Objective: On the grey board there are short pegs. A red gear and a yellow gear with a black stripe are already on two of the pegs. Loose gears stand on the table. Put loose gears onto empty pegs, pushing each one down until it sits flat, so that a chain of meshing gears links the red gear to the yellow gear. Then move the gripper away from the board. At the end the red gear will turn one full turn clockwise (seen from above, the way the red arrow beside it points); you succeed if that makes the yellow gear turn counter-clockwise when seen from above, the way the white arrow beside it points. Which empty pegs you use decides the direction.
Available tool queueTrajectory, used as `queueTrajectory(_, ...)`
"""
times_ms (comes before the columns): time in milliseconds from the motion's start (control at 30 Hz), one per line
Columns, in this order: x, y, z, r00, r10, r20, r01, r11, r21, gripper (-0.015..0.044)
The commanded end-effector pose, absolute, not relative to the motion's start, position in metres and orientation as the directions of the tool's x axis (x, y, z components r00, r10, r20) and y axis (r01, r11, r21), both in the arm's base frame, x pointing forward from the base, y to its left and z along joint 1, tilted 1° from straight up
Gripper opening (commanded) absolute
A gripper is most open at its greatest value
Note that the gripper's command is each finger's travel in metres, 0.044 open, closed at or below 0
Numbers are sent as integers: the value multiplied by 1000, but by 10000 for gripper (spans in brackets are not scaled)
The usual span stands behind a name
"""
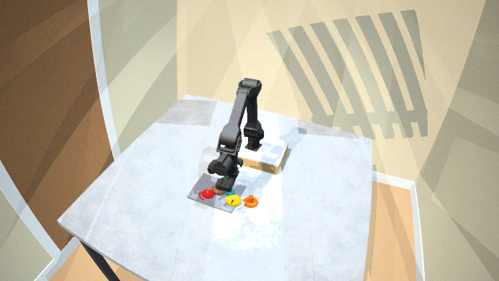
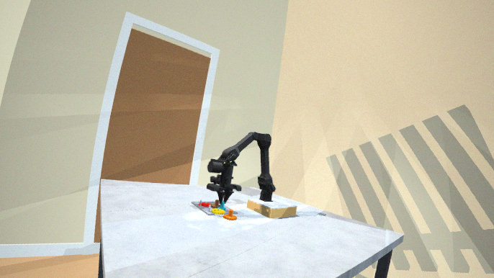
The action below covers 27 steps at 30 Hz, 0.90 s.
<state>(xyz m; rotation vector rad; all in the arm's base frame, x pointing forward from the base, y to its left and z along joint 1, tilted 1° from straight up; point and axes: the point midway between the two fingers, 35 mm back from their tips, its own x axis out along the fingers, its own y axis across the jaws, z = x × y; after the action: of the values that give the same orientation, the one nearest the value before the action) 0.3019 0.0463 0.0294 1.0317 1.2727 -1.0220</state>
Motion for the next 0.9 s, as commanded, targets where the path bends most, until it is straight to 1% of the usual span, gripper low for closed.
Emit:
queueTrajectory(0, 302, 46, 28, 32, -20, -999, 938, 346, 24, 0)
queueTrajectory(200, 303, 46, 27, 32, -20, -999, 878, 479, 19, 0)
queueTrajectory(333, 303, 46, 27, 32, -19, -999, 886, 462, 20, 0)
queueTrajectory(533, 302, 47, 26, 32, -19, -999, 930, 368, 23, 0)
queueTrajectory(867, 302, 45, 26, 32, -20, -999, 994, 106, 30, 0)
